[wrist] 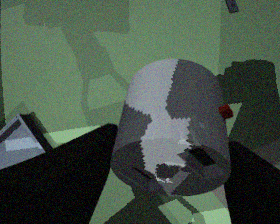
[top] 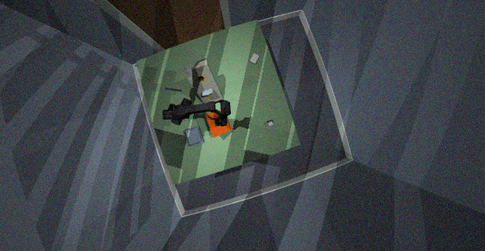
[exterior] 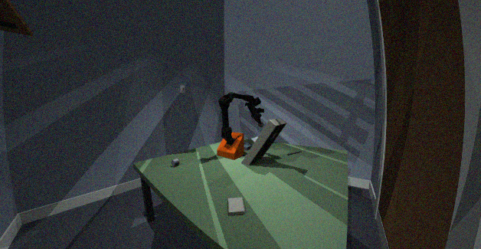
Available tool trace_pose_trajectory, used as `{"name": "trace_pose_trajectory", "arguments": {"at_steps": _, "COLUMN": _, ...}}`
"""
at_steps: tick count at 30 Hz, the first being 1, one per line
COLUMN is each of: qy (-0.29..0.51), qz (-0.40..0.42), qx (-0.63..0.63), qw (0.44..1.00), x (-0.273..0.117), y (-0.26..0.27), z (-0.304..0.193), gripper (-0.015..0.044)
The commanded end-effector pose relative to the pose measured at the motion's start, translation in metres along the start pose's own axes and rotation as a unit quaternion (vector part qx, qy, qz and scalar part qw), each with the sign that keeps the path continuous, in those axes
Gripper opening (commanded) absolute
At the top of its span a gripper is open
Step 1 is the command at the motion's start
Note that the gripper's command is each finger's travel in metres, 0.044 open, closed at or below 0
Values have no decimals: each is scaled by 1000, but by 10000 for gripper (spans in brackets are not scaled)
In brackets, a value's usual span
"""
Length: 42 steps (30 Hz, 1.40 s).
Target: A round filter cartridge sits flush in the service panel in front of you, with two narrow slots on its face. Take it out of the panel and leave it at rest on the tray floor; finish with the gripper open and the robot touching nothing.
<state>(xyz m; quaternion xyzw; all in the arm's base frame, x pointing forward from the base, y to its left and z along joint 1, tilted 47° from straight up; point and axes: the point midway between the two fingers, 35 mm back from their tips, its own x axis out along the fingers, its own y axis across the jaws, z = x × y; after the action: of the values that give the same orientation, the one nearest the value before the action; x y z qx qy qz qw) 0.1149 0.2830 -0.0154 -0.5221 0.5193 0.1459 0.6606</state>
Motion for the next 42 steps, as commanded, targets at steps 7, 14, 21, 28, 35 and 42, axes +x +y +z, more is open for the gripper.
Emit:
{"name": "trace_pose_trajectory", "arguments": {"at_steps": 7, "qy": -22, "qz": 90, "qx": -176, "qw": 980, "x": 1, "y": 68, "z": -4, "gripper": 0}}
{"name": "trace_pose_trajectory", "arguments": {"at_steps": 14, "qy": -22, "qz": 91, "qx": -178, "qw": 980, "x": 2, "y": 70, "z": -5, "gripper": 0}}
{"name": "trace_pose_trajectory", "arguments": {"at_steps": 21, "qy": -25, "qz": 129, "qx": -241, "qw": 962, "x": 21, "y": 114, "z": -37, "gripper": 0}}
{"name": "trace_pose_trajectory", "arguments": {"at_steps": 28, "qy": -24, "qz": 169, "qx": -311, "qw": 935, "x": 42, "y": 153, "z": -80, "gripper": 0}}
{"name": "trace_pose_trajectory", "arguments": {"at_steps": 35, "qy": -21, "qz": 206, "qx": -380, "qw": 902, "x": 63, "y": 179, "z": -127, "gripper": 0}}
{"name": "trace_pose_trajectory", "arguments": {"at_steps": 42, "qy": -16, "qz": 233, "qx": -431, "qw": 871, "x": 79, "y": 191, "z": -166, "gripper": 0}}
